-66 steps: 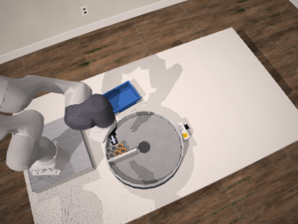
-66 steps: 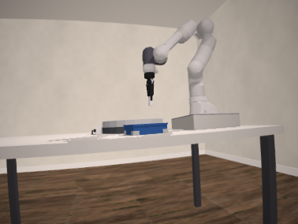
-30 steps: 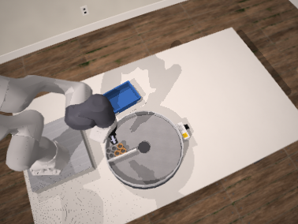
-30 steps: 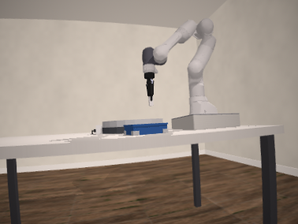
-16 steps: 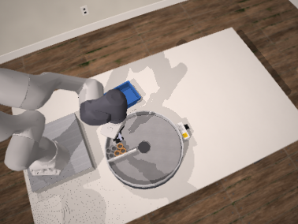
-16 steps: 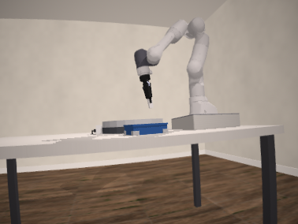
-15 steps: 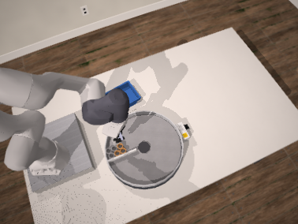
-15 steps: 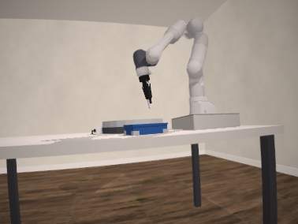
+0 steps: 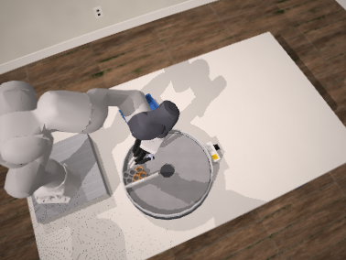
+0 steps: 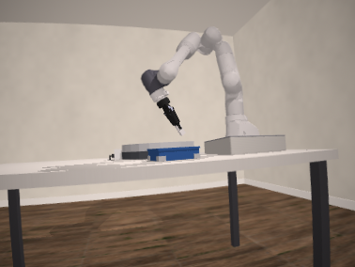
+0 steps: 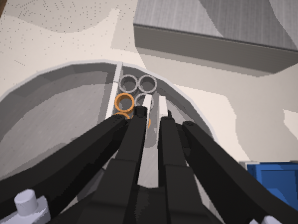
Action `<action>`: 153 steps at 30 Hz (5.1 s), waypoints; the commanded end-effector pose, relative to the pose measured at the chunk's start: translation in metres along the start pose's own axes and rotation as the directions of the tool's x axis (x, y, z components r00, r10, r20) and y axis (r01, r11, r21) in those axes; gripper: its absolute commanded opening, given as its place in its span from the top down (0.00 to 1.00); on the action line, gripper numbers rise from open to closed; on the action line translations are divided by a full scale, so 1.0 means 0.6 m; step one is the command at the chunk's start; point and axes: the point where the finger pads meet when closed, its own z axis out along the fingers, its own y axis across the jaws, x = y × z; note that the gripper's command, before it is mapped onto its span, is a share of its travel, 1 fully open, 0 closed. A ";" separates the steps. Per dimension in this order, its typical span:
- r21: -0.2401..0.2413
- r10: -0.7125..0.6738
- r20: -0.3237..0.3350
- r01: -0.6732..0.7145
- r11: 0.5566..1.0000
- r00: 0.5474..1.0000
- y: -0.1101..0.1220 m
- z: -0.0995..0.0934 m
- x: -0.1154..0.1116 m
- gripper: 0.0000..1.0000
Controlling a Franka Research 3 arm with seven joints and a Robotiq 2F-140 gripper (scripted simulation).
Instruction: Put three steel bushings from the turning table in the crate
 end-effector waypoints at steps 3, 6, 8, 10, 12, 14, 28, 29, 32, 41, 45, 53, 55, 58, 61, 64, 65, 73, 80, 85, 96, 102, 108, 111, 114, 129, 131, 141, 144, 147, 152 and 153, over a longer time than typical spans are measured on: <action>0.022 0.090 -0.137 -0.087 0.996 0.987 -0.002 0.019 0.019 0.94; 0.023 0.090 -0.164 -0.088 0.996 0.982 -0.001 0.023 0.017 0.94; 0.023 0.091 -0.169 -0.088 0.996 0.981 -0.001 0.024 0.017 0.94; 0.024 0.091 -0.173 -0.088 0.996 0.981 -0.001 0.024 0.017 0.94; 0.024 0.091 -0.176 -0.088 0.996 0.980 -0.001 0.025 0.017 0.94; 0.024 0.091 -0.177 -0.088 0.996 0.980 -0.001 0.025 0.017 0.94; 0.024 0.091 -0.177 -0.088 0.996 0.980 -0.001 0.025 0.017 0.94; 0.024 0.091 -0.177 -0.088 0.996 0.980 -0.001 0.025 0.017 0.94; 0.024 0.091 -0.177 -0.088 0.996 0.980 -0.001 0.025 0.017 0.94; 0.024 0.091 -0.177 -0.088 0.996 0.980 -0.001 0.025 0.017 0.94; 0.024 0.091 -0.177 -0.088 0.996 0.980 -0.001 0.025 0.017 0.94; 0.024 0.091 -0.177 -0.088 0.996 0.980 -0.003 0.024 0.015 0.94; 0.024 0.091 -0.177 -0.088 0.996 0.980 -0.004 0.024 0.014 0.94; 0.024 0.091 -0.177 -0.088 0.996 0.980 -0.005 0.024 0.014 0.94; 0.024 0.091 -0.177 -0.088 0.996 0.980 -0.005 0.024 0.014 0.94; 0.024 0.091 -0.177 -0.088 0.996 0.980 -0.005 0.024 0.014 0.94; 0.024 0.091 -0.177 -0.088 0.996 0.980 -0.005 0.024 0.014 0.94; 0.024 0.091 -0.177 -0.088 0.996 0.980 -0.005 0.024 0.014 0.94; 0.024 0.091 -0.177 -0.088 0.996 0.980 -0.005 0.024 0.014 0.94; 0.024 0.091 -0.177 -0.088 0.996 0.980 -0.005 0.024 0.014 0.94; 0.024 0.091 -0.177 -0.088 0.996 0.980 -0.005 0.030 0.010 0.94; 0.024 0.091 -0.177 -0.088 0.996 0.980 -0.007 0.056 -0.004 0.94; 0.024 0.091 -0.177 -0.088 0.996 0.980 -0.007 0.056 -0.004 0.94; 0.024 0.091 -0.177 -0.088 0.996 0.980 -0.007 0.056 -0.004 0.94; 0.024 0.091 -0.177 -0.088 0.996 0.980 -0.007 0.056 -0.004 0.94; 0.024 0.091 -0.177 -0.088 0.996 0.980 -0.007 0.056 -0.004 0.94; 0.024 0.091 -0.177 -0.088 0.996 0.980 -0.007 0.056 -0.004 0.94; 0.024 0.091 -0.177 -0.088 0.996 0.980 -0.007 0.059 -0.006 0.94; 0.024 0.091 -0.177 -0.088 0.996 0.980 -0.007 0.061 -0.007 0.94; 0.024 0.091 -0.177 -0.088 0.996 0.980 -0.006 0.061 -0.007 0.94; 0.024 0.091 -0.177 -0.088 0.996 0.980 -0.006 0.061 -0.007 0.94; 0.024 0.091 -0.177 -0.088 0.996 0.980 -0.006 0.061 -0.007 0.94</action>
